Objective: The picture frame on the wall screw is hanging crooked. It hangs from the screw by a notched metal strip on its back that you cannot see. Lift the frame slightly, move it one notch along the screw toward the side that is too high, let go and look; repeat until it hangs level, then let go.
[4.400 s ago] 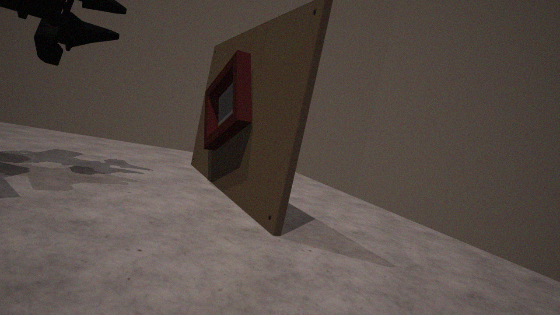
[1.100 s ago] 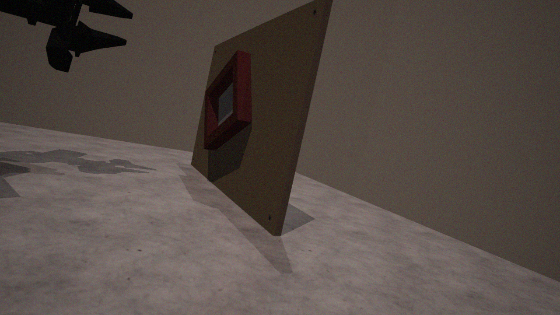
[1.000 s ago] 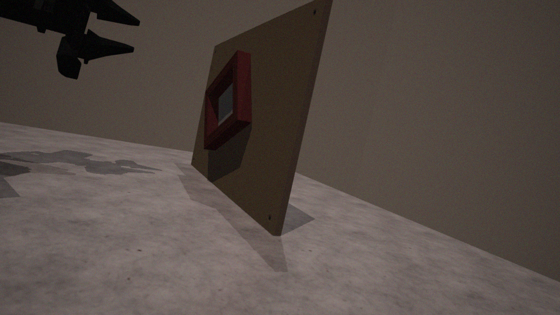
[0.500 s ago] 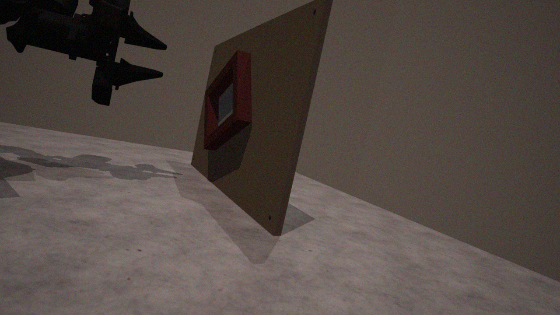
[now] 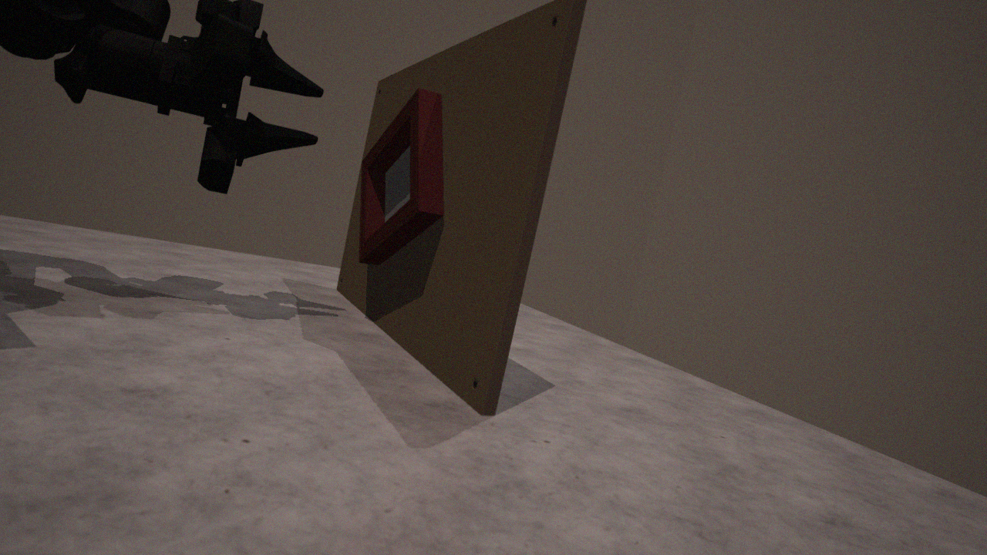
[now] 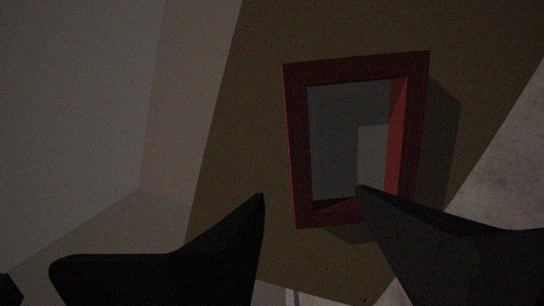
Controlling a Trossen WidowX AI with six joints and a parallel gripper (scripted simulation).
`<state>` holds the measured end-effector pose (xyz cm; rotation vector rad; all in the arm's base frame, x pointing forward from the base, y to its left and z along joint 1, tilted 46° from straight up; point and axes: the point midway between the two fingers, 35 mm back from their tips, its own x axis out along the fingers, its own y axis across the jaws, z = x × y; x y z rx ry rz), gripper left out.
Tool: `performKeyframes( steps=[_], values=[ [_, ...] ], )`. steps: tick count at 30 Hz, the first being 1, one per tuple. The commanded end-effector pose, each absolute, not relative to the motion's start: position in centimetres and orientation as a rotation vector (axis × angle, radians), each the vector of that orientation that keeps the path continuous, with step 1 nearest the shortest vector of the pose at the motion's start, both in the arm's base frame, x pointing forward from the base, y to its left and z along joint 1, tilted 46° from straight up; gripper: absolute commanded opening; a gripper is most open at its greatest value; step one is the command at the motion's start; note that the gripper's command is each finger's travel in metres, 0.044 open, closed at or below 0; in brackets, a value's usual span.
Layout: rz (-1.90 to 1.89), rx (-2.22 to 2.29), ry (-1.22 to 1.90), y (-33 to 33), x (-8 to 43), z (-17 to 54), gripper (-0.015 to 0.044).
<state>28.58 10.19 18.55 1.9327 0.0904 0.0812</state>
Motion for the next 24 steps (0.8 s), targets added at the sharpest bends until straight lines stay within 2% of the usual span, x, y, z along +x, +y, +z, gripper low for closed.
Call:
performKeyframes(
  steps=[1,5,24],
  values=[
    [0.085,1.934,0.088,10.5,31.7,18.7,0.0260],
    [0.086,1.934,0.087,10.5,33.7,18.3,0.0260],
    [0.086,1.934,0.087,10.5,33.9,18.3,0.0260]
  ],
)
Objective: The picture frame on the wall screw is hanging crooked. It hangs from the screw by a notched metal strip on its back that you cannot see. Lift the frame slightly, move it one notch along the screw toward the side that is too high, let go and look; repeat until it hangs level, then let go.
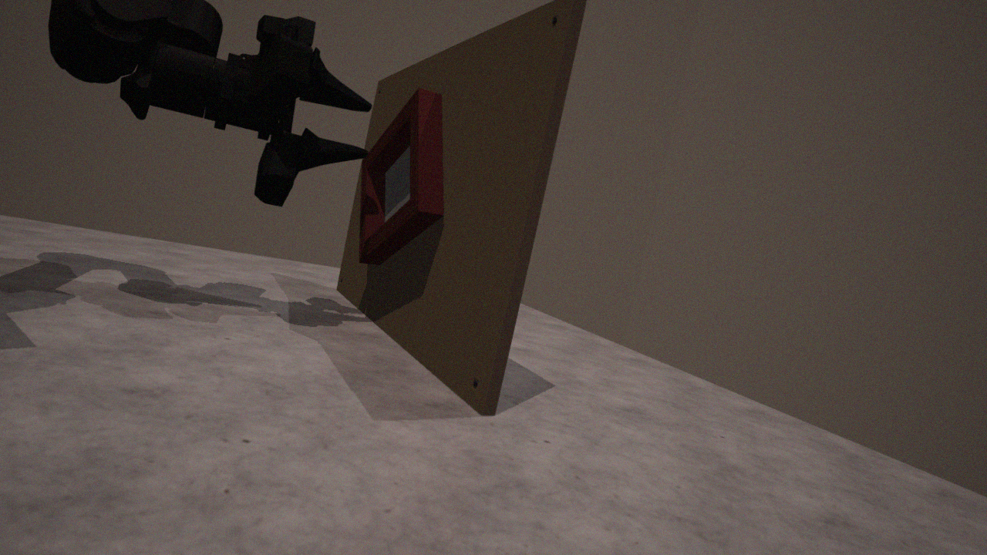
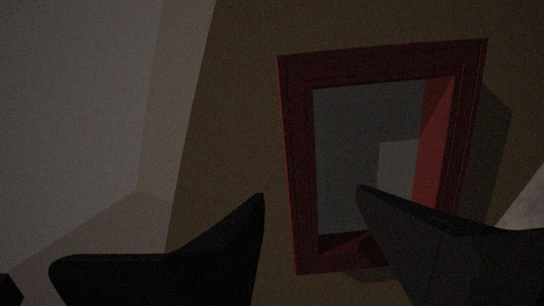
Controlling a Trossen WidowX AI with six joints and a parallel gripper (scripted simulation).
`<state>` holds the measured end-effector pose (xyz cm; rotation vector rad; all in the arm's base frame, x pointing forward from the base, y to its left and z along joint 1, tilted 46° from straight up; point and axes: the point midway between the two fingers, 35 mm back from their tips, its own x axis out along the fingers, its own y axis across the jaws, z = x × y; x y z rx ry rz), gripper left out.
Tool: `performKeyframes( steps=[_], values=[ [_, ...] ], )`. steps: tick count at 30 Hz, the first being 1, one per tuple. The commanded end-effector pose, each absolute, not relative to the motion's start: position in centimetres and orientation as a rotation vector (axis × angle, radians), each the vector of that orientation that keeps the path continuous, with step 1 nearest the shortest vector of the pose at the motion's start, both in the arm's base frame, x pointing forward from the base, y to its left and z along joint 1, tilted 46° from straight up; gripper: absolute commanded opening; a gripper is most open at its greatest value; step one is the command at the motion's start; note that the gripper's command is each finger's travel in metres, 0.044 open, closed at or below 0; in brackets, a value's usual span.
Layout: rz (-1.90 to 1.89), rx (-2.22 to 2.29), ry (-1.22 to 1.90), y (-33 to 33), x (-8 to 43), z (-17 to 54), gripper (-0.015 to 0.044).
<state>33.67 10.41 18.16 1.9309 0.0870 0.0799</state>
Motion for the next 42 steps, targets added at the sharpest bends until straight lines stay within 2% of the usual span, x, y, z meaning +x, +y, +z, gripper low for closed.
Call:
performKeyframes(
  steps=[1,24,42],
  values=[
    [0.086,1.934,0.087,10.5,34.0,18.3,0.0260],
    [0.088,1.934,0.086,10.9,37.6,18.4,0.0260],
    [0.088,1.934,0.086,10.9,37.7,18.4,0.0260]
  ],
)
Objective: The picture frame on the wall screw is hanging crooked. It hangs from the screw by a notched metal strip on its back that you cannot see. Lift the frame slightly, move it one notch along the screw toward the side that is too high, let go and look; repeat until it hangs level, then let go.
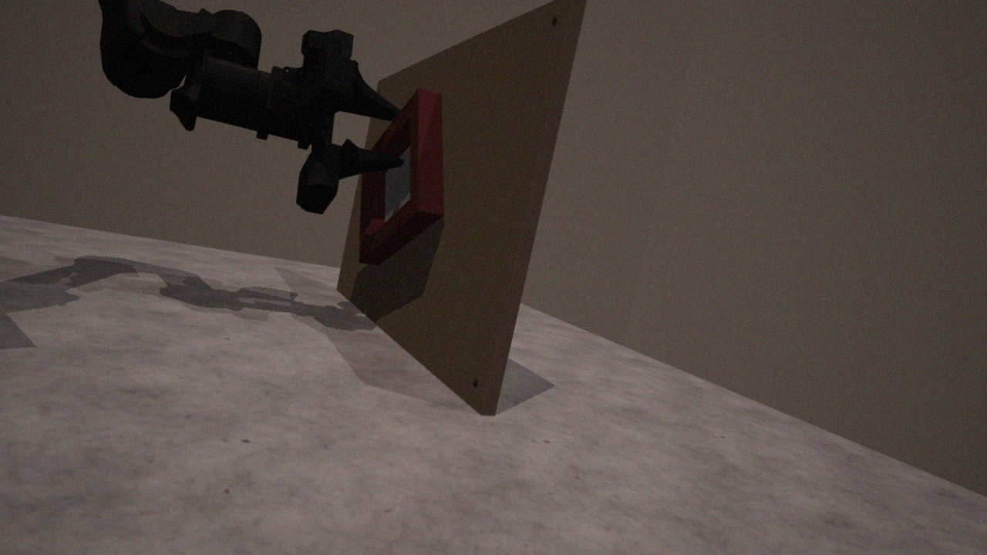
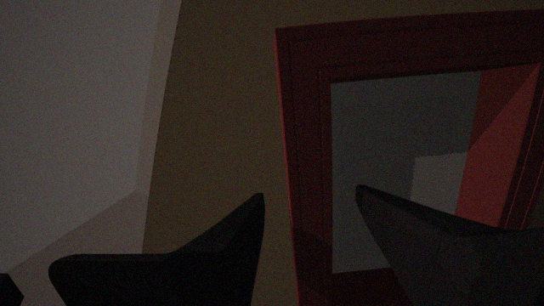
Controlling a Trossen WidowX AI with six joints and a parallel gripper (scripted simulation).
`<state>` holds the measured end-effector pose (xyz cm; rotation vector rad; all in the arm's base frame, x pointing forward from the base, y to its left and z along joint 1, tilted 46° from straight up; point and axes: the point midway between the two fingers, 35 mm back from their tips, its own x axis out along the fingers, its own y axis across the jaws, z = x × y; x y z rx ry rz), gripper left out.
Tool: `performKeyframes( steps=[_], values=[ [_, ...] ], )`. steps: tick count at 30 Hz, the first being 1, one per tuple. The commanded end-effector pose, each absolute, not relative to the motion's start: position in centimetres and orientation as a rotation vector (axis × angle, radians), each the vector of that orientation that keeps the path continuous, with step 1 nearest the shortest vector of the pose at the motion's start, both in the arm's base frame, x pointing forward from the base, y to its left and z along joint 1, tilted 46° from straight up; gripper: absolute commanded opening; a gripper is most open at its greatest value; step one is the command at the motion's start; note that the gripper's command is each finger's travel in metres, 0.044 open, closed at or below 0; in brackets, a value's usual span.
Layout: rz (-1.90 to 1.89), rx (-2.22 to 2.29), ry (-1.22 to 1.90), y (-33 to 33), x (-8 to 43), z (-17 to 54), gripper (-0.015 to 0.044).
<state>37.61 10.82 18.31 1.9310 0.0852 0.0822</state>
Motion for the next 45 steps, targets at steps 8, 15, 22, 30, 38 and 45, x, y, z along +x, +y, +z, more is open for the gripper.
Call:
performKeyframes(
  steps=[8,15,22,30,38,45],
  values=[
    [0.088,1.934,0.086,10.88,37.66,18.43,0.0260],
    [0.088,1.934,0.086,10.88,37.66,18.43,0.0260],
    [0.088,1.934,0.086,10.91,37.69,18.48,0.0260],
    [0.088,1.934,0.086,10.91,37.69,18.48,0.0227],
    [0.088,1.934,0.086,10.91,37.69,18.48,0.0173],
    [0.088,1.934,0.086,10.91,37.69,18.48,0.0127]
  ],
)
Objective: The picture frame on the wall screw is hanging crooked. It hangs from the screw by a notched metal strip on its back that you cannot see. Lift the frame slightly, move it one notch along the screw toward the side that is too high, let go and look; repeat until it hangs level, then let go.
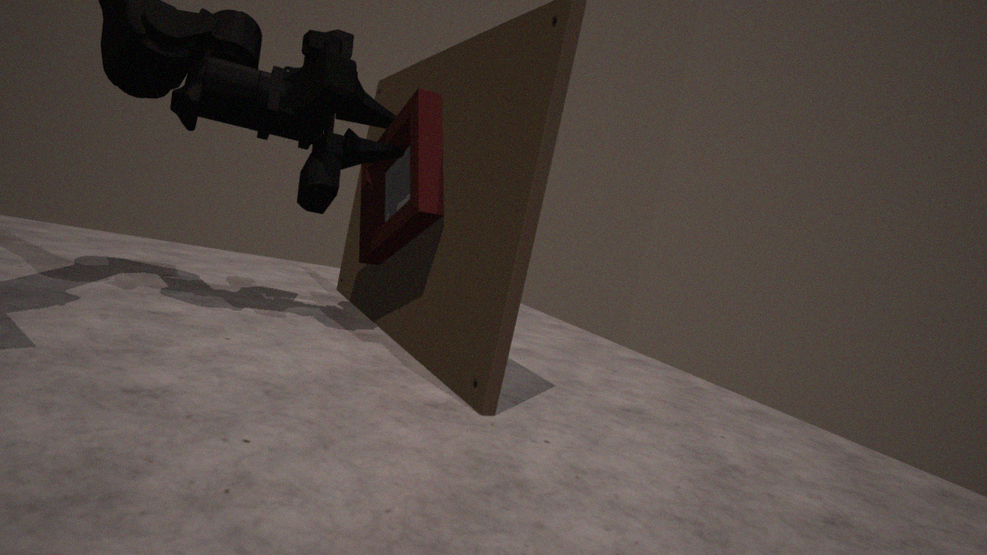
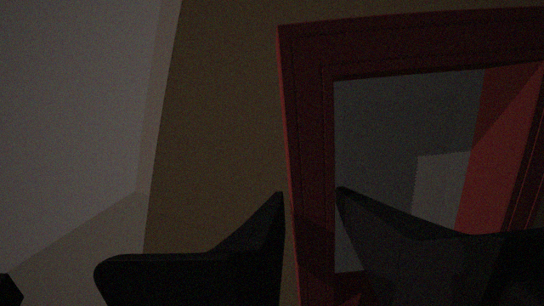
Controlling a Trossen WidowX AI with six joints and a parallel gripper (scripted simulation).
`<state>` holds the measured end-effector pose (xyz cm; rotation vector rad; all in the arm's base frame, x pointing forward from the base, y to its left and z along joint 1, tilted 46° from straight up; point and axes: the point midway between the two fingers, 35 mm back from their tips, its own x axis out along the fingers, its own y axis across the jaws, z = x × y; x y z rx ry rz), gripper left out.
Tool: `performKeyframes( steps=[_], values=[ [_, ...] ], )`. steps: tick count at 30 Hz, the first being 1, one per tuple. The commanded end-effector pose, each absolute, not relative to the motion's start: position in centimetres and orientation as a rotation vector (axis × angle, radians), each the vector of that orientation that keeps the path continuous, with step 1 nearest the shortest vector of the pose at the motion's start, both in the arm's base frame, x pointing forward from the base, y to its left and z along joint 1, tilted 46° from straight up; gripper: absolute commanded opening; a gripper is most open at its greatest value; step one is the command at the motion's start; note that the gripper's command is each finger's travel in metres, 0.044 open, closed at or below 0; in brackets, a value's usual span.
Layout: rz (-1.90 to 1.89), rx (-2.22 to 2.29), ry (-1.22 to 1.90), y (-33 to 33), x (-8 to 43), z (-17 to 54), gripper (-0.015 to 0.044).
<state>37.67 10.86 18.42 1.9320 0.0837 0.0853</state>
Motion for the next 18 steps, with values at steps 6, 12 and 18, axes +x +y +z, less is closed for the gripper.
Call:
performKeyframes(
  steps=[6,12,18],
  values=[
    [0.088,1.934,0.086,10.91,37.69,18.48,0.0087],
    [0.088,1.934,0.086,10.91,37.69,18.48,0.0007],
    [0.088,1.934,0.086,10.90,37.69,18.48,0.0000]
  ],
)
